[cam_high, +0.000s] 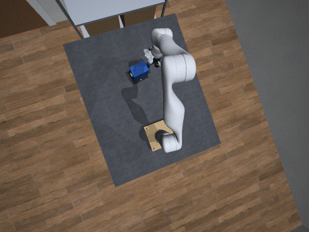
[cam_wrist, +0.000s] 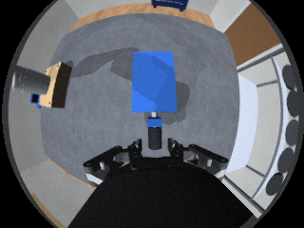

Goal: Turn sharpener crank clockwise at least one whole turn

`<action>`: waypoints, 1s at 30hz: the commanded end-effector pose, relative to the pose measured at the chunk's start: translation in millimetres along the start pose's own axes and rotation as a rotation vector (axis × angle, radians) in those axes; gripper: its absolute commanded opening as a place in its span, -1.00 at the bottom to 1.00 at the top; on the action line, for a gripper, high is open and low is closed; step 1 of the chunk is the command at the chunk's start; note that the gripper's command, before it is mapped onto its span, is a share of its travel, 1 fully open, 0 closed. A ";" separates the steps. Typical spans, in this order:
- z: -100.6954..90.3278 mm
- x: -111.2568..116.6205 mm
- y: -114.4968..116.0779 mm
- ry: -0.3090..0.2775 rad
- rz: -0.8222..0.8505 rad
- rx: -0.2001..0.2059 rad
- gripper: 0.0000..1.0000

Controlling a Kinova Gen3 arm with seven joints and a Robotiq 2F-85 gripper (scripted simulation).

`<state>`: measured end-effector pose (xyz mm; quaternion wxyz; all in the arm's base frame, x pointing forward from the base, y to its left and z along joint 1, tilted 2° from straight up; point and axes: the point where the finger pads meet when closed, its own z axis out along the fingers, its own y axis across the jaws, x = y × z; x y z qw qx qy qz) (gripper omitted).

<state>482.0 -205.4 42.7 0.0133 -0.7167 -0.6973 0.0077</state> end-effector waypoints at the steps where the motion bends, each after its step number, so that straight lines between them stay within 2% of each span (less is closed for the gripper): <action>1: -1.0 -0.2 0.6 -0.001 0.000 -0.002 0.06; 13: -1.0 -0.2 0.6 -0.001 0.000 -0.002 0.06; 14: -1.0 -0.2 0.6 -0.001 0.000 -0.002 -1.00; 30: -1.0 -0.2 0.6 -0.001 0.000 -0.002 -1.00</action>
